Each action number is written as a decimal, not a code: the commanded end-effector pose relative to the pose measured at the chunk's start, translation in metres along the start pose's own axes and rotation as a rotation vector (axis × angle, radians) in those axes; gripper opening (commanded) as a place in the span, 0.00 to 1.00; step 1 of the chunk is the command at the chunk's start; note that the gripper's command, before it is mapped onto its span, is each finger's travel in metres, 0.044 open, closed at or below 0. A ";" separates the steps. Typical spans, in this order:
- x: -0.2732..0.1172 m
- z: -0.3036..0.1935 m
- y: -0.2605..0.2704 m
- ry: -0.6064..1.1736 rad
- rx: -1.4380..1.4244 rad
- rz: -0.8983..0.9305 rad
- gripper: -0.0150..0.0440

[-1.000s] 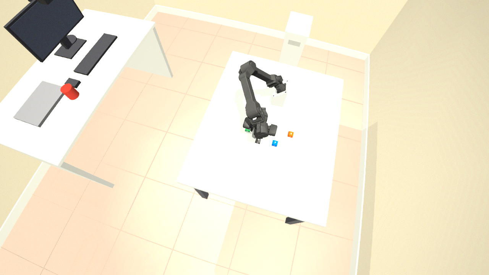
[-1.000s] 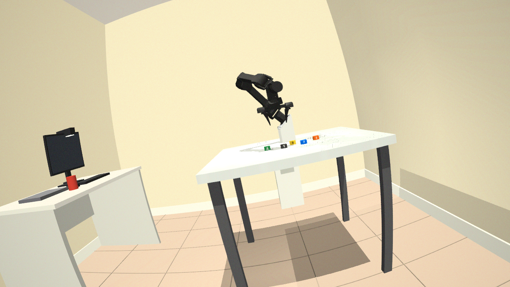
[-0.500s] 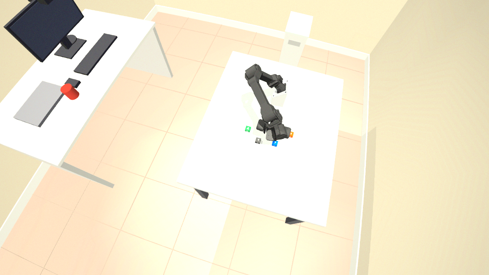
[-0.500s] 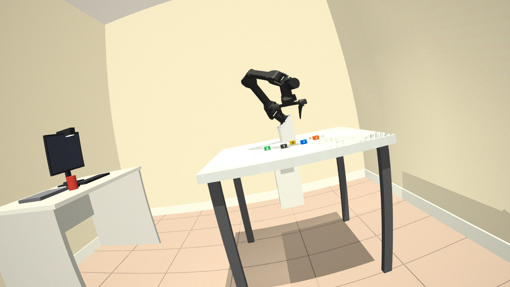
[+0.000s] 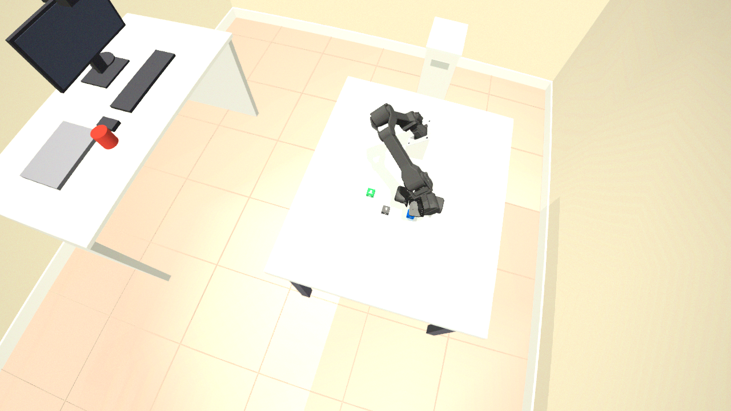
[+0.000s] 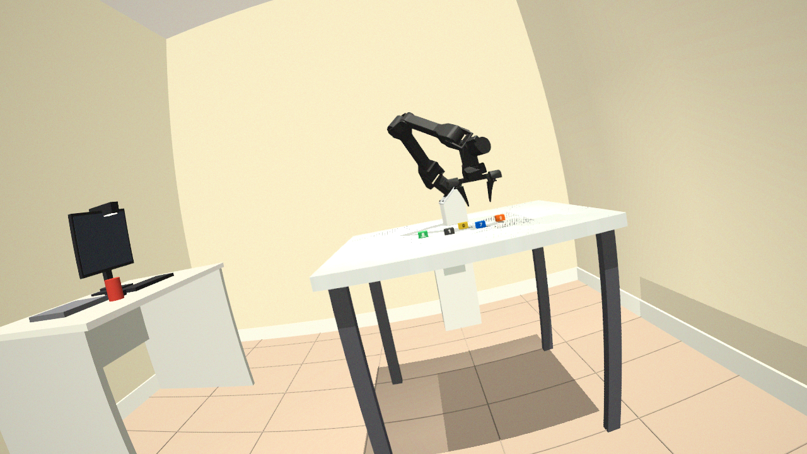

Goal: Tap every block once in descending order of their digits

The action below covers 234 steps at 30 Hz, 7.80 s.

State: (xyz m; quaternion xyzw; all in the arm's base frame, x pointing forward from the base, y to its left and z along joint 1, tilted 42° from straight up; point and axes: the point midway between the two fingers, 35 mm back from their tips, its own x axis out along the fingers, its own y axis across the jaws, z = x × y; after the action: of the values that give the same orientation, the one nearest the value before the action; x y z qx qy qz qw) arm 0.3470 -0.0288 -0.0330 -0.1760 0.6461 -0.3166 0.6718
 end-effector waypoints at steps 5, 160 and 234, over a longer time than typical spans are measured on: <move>0.030 -0.009 -0.002 0.024 -0.016 -0.016 0.40; 0.016 -0.085 0.083 0.026 -0.018 -0.010 0.29; -0.053 0.022 -0.123 0.024 -0.016 -0.019 0.29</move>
State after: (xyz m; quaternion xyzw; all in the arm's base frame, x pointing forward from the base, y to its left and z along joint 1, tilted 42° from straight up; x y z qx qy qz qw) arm 0.3456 -0.0874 0.0846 -0.1709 0.6522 -0.3271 0.6622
